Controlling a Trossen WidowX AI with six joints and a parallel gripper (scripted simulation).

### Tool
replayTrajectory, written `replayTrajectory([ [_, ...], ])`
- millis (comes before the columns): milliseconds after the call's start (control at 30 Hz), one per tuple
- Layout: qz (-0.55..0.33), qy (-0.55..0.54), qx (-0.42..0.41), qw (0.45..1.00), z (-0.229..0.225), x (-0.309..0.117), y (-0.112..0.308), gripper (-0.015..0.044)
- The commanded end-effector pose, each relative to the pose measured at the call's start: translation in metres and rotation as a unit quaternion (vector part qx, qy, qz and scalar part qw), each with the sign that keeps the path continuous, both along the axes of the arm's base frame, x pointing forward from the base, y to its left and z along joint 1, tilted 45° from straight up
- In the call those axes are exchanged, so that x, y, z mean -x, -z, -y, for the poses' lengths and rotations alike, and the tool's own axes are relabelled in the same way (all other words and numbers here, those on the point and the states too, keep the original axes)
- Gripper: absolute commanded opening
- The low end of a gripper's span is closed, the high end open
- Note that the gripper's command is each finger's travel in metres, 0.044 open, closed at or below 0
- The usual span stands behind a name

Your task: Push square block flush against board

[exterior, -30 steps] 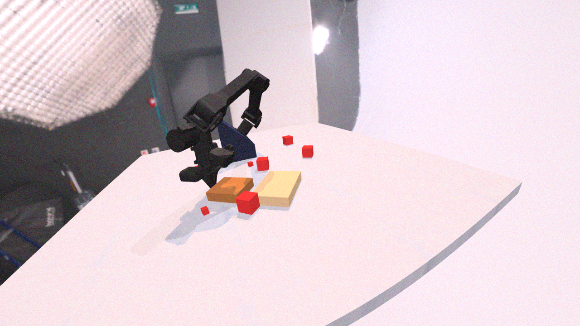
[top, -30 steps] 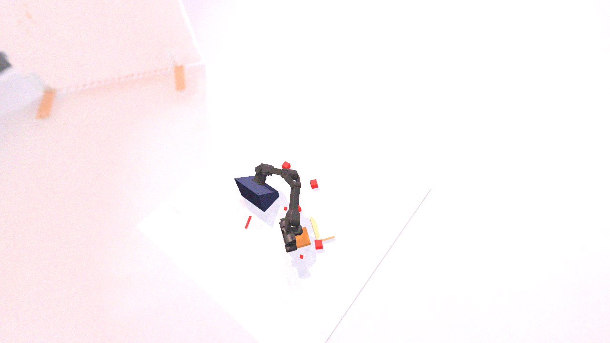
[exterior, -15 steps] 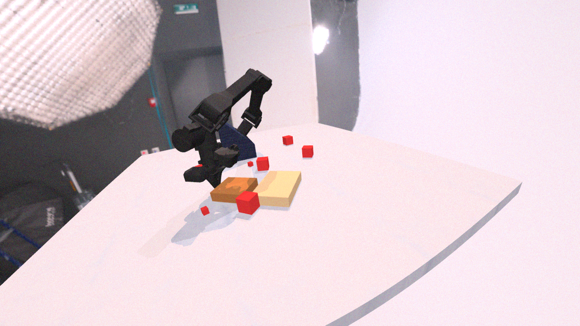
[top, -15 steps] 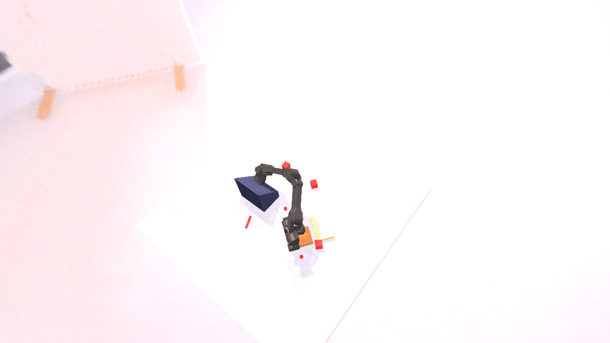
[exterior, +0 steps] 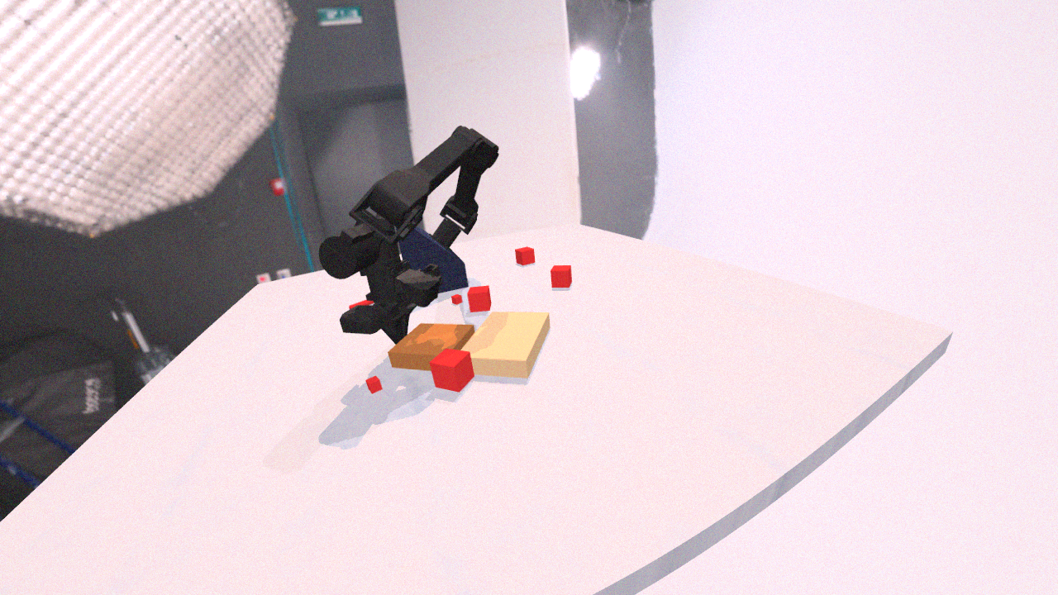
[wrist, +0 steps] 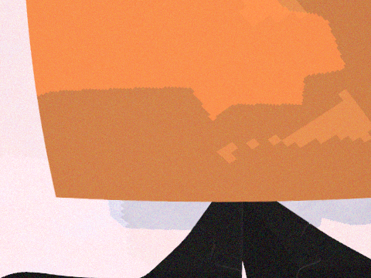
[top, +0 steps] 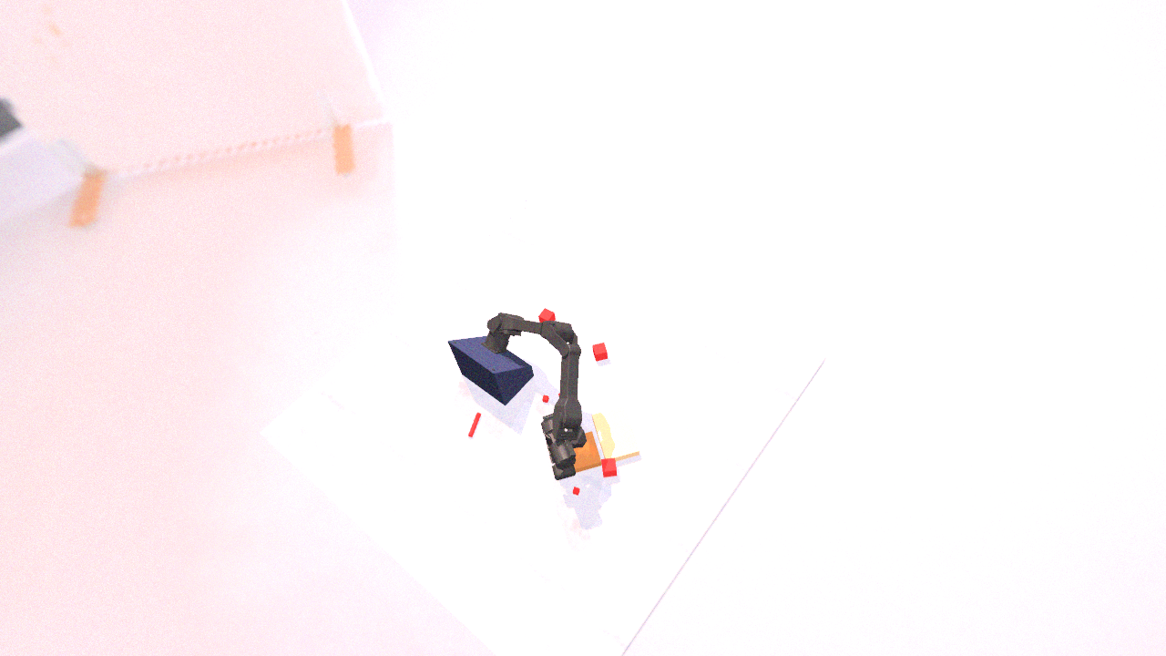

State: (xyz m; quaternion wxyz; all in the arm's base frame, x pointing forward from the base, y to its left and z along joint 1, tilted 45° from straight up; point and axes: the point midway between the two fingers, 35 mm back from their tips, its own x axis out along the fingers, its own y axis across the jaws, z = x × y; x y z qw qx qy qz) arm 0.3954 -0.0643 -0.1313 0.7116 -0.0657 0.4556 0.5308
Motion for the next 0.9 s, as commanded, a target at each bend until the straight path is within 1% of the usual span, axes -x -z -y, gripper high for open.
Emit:
replayTrajectory([
  [0, 0.0, 0.0, -0.002, 1.0, 0.003, 0.003, 0.003, 0.0],
  [867, 0.0, 0.0, -0.002, 1.0, 0.027, 0.026, 0.028, 0.0],
])
